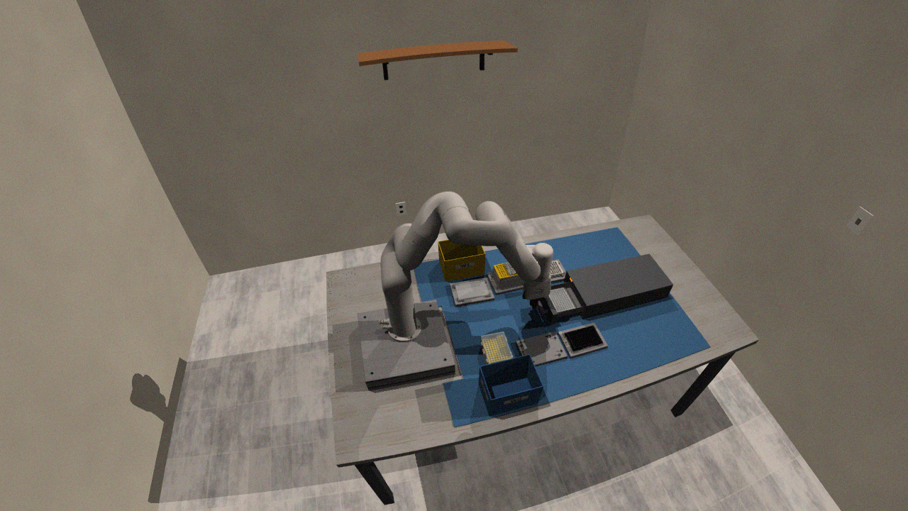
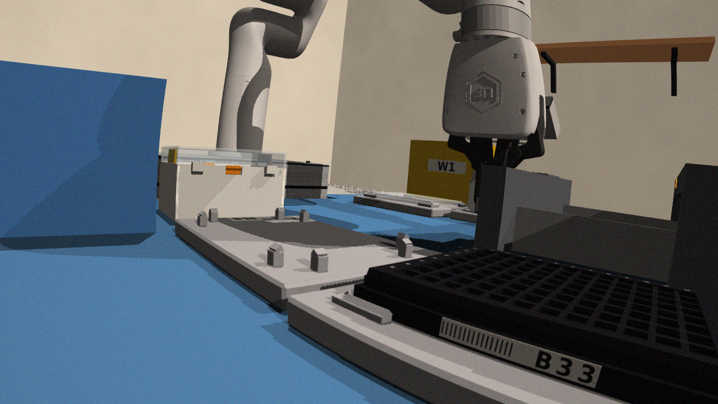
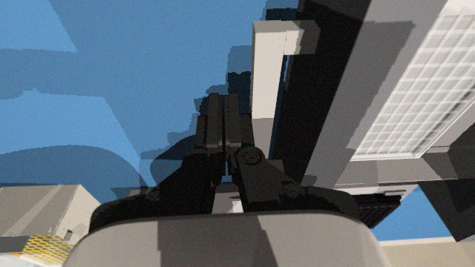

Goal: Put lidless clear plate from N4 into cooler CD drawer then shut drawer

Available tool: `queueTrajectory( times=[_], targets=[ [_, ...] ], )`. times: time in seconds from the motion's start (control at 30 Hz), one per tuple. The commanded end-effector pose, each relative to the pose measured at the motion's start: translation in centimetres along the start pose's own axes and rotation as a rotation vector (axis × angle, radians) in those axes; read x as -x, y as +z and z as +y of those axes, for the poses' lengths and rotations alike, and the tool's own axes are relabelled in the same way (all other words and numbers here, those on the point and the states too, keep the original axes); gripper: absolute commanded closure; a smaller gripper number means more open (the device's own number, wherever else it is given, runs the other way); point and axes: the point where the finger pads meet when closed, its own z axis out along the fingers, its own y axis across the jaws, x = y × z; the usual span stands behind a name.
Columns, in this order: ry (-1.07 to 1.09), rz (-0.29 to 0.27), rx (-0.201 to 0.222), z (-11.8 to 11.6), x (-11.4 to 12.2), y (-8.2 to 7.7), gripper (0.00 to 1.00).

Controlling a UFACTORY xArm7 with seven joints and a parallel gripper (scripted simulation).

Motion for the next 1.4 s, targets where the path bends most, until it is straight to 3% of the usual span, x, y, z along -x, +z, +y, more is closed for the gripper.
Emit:
queueTrajectory(
  times=[0.0,1.37],
  targets=[
    [0.0,0.0,0.006,0.6,0.0,-0.2,1.0],
    [0.0,0.0,0.006,5.9,0.0,-0.2,1.0]
  ],
)
